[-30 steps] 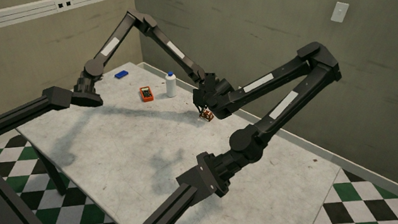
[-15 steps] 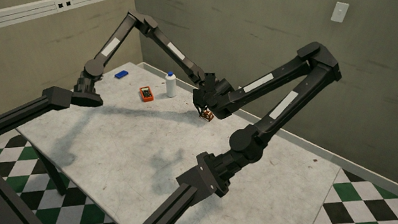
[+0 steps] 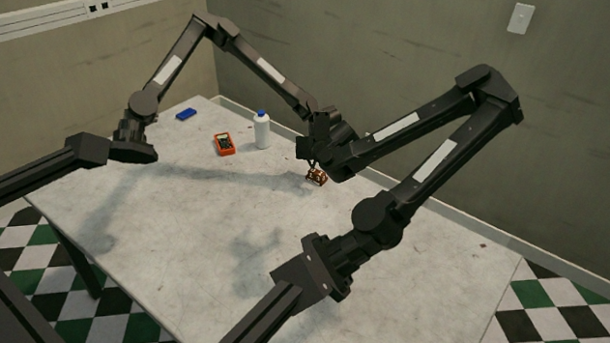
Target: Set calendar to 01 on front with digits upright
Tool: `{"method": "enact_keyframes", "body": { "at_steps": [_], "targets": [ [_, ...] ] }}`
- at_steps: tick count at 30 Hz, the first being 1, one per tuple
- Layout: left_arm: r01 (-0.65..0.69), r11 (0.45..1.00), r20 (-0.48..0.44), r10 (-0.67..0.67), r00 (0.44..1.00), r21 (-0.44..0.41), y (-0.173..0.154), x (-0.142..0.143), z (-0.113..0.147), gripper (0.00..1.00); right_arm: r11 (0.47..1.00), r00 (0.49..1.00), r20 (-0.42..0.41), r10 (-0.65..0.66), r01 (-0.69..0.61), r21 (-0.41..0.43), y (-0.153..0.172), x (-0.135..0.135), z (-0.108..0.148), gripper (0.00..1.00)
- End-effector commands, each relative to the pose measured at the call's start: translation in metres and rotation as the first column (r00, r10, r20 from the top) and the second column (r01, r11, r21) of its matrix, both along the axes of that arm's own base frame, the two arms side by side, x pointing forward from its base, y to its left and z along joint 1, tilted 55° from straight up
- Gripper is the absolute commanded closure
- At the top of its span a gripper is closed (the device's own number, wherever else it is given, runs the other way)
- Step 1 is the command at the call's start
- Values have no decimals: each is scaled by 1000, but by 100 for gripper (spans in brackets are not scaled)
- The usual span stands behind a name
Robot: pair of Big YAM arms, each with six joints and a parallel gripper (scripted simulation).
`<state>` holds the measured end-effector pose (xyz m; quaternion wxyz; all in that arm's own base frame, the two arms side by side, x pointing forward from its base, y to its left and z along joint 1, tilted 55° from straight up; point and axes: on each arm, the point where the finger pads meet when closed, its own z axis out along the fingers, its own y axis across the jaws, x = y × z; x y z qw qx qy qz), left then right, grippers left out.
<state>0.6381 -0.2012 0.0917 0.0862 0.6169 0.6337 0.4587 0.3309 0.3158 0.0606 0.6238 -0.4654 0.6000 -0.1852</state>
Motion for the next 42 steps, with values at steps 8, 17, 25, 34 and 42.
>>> {"method": "enact_keyframes", "body": {
  "at_steps": [8, 17, 25, 34, 42],
  "targets": [
    [-43, 999, -2, 43, 999, -3, 28, 5, -9, 45, 1000, 1000, 6, -2, 2, 1, 0, 1, 2, 0],
    [-36, 999, -20, 36, 999, 10, 38, 8, -25, 45, 1000, 1000, 6, -2, 2, 1, 0, 1, 2, 0],
    [-36, 999, -7, 36, 999, 4, 41, 21, -26, 45, 1000, 1000, 6, -2, 2, 1, 0, 1, 2, 0],
    [-37, 999, -15, 37, 999, 9, 45, 23, -30, 45, 1000, 1000, 6, -2, 2, 1, 0, 1, 2, 0],
    [-37, 999, -14, 37, 999, 6, 44, 23, -30, 45, 1000, 1000, 6, -2, 2, 1, 0, 1, 2, 0]
  ]
}}
